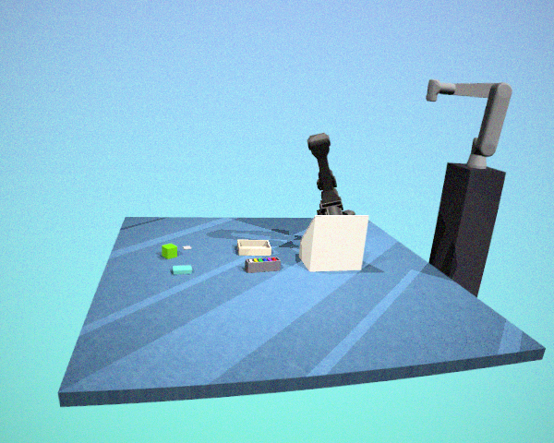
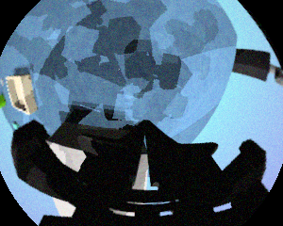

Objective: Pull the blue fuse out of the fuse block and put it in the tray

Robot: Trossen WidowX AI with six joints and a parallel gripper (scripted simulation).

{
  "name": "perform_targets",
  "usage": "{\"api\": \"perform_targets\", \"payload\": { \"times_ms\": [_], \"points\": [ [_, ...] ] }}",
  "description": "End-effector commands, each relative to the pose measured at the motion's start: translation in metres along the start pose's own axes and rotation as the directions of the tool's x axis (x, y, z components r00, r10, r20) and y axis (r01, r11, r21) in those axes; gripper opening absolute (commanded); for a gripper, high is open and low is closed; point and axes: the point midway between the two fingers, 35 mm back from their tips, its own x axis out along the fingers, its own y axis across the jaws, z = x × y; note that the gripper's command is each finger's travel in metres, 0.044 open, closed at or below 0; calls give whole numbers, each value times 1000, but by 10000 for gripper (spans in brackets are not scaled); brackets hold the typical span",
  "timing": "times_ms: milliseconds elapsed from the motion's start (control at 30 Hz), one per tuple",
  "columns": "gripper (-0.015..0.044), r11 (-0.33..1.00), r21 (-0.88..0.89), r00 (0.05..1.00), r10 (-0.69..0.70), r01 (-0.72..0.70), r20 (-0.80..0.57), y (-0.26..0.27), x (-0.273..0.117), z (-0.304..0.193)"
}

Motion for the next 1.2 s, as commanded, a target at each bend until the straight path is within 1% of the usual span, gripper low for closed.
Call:
{"api": "perform_targets", "payload": {
  "times_ms": [0,167,333,400,433,500,667,833,1000,1167],
  "points": [
    [0,1000,0,1000,0,0,0,-1,-1,0],
    [0,1000,-1,1000,-1,1,-1,-10,-36,-4],
    [0,1000,-1,1000,-1,1,-1,-10,-38,-5],
    [53,1000,9,1000,4,-4,-4,-9,-33,-3],
    [67,1000,15,1000,15,-15,-10,-6,-32,-1],
    [67,998,33,998,51,-50,-29,1,-30,3],
    [67,986,84,982,155,-147,-111,30,-21,16],
    [67,974,111,956,215,-195,-200,65,-14,26],
    [67,973,112,933,227,-203,-279,105,-10,31],
    [67,978,119,923,204,-174,-326,143,-9,29]
  ]
}}
